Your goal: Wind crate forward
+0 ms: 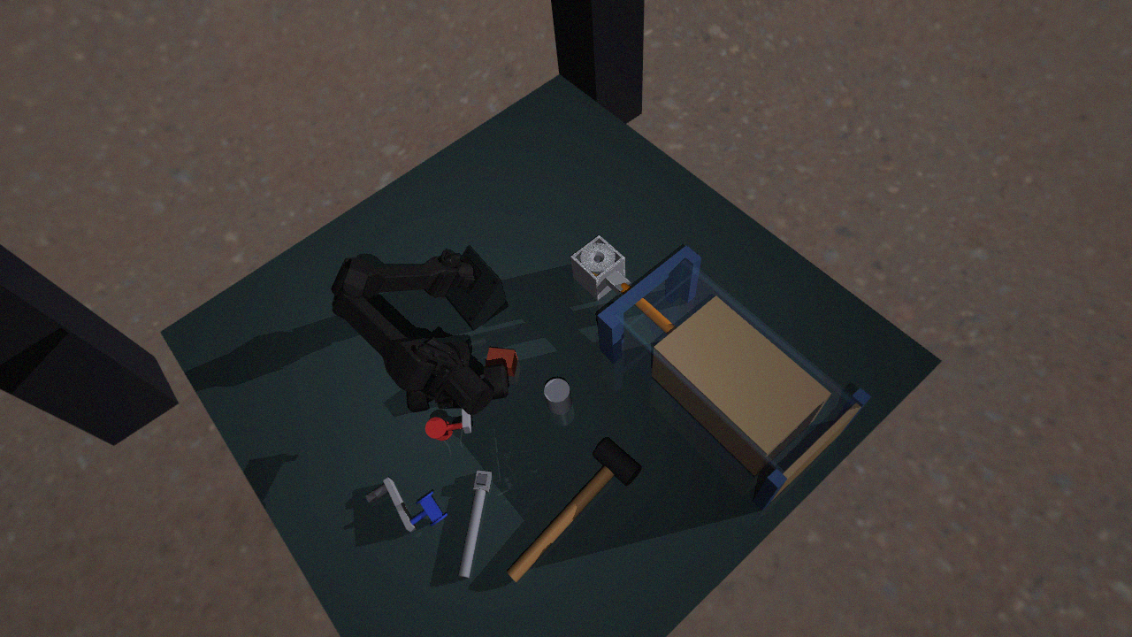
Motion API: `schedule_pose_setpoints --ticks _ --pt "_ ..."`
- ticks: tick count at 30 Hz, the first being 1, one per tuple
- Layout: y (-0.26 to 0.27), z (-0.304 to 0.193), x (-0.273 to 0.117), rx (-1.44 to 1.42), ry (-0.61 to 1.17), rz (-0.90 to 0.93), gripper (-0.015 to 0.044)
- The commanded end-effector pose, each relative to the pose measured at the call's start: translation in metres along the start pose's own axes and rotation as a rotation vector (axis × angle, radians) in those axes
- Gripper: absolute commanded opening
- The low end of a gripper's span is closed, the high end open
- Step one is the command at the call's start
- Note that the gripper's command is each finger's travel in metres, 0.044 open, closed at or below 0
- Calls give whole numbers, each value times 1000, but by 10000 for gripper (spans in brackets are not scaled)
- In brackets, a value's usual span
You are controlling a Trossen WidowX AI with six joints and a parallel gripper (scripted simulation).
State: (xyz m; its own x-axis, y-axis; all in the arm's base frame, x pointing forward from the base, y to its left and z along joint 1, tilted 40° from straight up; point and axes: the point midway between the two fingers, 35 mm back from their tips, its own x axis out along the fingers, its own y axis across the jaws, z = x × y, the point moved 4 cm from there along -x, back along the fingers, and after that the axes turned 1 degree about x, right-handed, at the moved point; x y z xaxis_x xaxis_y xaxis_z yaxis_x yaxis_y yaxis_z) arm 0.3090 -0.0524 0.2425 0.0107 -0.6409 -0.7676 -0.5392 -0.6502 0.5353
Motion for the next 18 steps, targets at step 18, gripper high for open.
schedule_pose_setpoints --ticks 18 --pt "-47 19 -17 63 4 -62 0"
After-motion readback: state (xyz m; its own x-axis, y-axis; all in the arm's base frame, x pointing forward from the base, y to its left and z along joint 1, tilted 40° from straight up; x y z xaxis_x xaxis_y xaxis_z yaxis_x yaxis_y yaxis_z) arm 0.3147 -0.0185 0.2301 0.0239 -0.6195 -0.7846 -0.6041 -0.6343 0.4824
